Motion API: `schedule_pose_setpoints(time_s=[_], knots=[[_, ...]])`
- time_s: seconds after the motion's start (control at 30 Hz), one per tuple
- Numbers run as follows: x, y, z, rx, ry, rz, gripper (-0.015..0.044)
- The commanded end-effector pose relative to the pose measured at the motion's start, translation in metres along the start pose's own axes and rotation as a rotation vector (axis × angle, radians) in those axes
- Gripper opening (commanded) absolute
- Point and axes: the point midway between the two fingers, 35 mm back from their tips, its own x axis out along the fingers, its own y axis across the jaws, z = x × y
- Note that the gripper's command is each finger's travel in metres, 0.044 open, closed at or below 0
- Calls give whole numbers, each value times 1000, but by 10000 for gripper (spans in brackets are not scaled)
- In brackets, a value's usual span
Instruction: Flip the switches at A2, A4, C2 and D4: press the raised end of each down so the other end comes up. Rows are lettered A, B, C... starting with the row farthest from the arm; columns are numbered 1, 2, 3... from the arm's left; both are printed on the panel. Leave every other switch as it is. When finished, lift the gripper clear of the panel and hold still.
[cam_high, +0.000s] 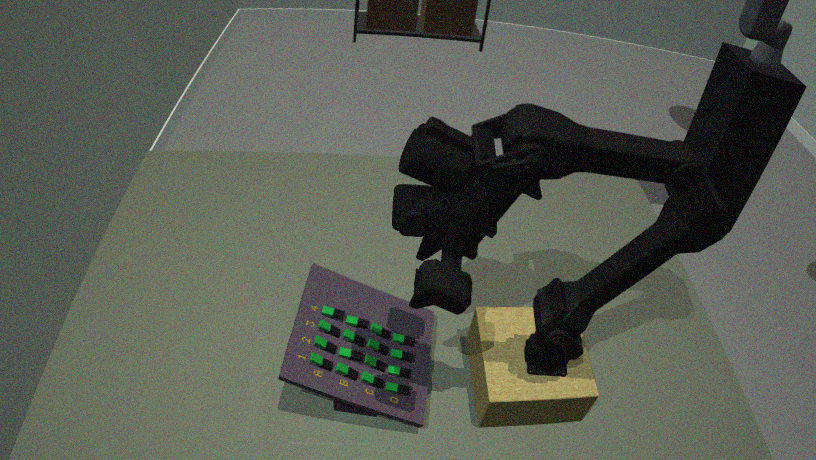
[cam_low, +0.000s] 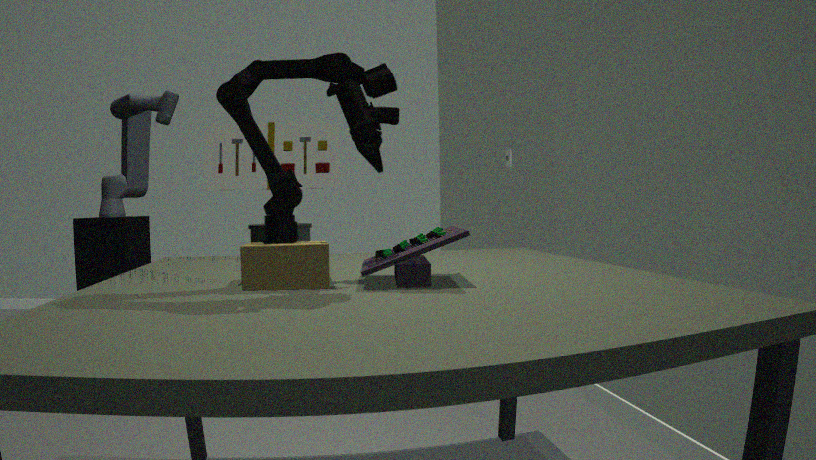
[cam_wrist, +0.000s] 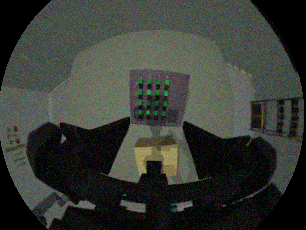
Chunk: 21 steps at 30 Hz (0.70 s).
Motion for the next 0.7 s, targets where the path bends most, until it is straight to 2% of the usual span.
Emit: schedule_pose_setpoints(time_s=[0.0, 0.07, 0.3, 0.47, 0.57, 0.67], knots=[[2, 0, 2, 0, 0, 0, 374], [14, 3, 14, -1, 2, 4, 321], [94, 24, 66, -10, 12, 22, 137], [102, 26, 70, -8, 12, 25, 6], [105, 26, 70, -8, 14, 25, 0], [134, 27, 70, -8, 35, 25, 0]])
